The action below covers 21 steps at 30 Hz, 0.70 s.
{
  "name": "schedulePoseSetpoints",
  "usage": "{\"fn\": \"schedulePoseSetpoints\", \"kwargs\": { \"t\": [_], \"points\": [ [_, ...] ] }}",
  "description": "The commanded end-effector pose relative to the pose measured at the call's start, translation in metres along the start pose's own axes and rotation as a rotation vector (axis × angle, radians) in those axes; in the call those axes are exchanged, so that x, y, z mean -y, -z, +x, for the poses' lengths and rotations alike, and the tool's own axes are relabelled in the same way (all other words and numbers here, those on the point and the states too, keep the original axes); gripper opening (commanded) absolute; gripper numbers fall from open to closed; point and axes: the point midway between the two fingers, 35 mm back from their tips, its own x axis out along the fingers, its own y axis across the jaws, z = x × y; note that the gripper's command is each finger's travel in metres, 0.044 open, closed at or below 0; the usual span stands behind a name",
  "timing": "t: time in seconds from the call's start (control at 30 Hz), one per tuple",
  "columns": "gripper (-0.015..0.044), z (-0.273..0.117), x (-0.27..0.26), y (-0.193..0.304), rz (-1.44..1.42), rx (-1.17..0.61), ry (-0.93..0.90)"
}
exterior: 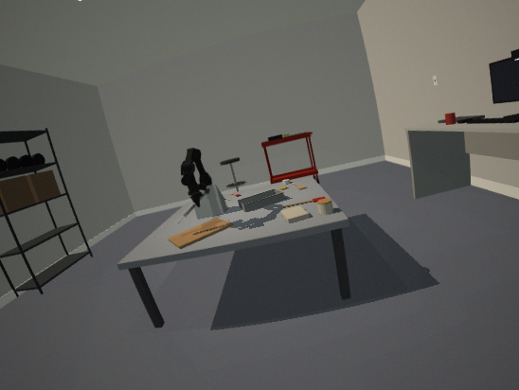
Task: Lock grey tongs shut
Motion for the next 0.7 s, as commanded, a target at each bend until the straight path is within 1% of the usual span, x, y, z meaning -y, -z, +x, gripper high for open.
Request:
{"fn": "schedulePoseSetpoints", "kwargs": {
  "t": [0.0, 0.1, 0.37, 0.67],
  "points": [
    [-0.0150, 0.003, -0.001, 0.000, -0.004, -0.037, -0.015],
    [-0.0150, 0.008, -0.001, -0.002, -0.001, -0.117, -0.042],
    [-0.0150, 0.020, -0.003, -0.008, 0.008, -0.395, -0.106],
    [-0.0150, 0.024, -0.003, -0.016, 0.007, -0.724, -0.115]
  ]
}}
